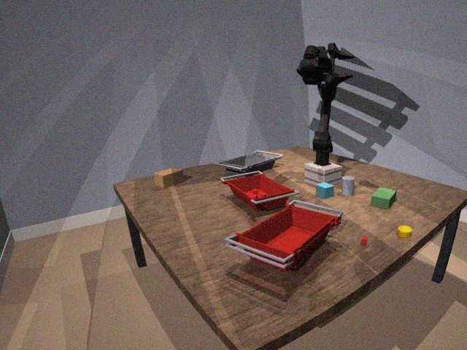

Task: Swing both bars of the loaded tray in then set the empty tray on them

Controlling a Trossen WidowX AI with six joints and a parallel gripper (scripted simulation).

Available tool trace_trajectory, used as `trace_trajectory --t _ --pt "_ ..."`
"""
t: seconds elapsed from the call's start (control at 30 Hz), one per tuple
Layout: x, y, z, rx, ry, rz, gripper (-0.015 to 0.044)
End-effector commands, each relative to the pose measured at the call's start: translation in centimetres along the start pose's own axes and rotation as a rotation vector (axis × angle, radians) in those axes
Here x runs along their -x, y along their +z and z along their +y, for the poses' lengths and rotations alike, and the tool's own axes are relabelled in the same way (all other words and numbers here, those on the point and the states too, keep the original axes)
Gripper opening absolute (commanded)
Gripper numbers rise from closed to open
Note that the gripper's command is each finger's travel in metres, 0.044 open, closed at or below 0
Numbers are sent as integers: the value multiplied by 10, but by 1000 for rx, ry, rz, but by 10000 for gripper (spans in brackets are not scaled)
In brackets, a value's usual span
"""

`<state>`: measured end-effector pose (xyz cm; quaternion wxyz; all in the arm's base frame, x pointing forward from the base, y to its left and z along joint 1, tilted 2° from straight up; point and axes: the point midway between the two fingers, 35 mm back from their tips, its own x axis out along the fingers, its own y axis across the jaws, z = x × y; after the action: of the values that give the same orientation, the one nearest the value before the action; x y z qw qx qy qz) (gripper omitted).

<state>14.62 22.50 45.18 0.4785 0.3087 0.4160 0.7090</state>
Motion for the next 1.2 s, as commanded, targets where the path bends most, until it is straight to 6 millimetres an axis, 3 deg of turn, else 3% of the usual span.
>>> trace_trajectory --t 0.0,0.23,0.37,0.63,0.9,1.17 --pt "0 0 0 0 0 0 374" --pt "0 2 -1 7 1 -6 190" --pt "1 39 -24 152 -7 -124 85" --pt "15 111 -106 500 -254 -342 82" --pt "37 138 -171 723 -533 -347 82" --pt "60 150 -239 950 -823 -172 82"
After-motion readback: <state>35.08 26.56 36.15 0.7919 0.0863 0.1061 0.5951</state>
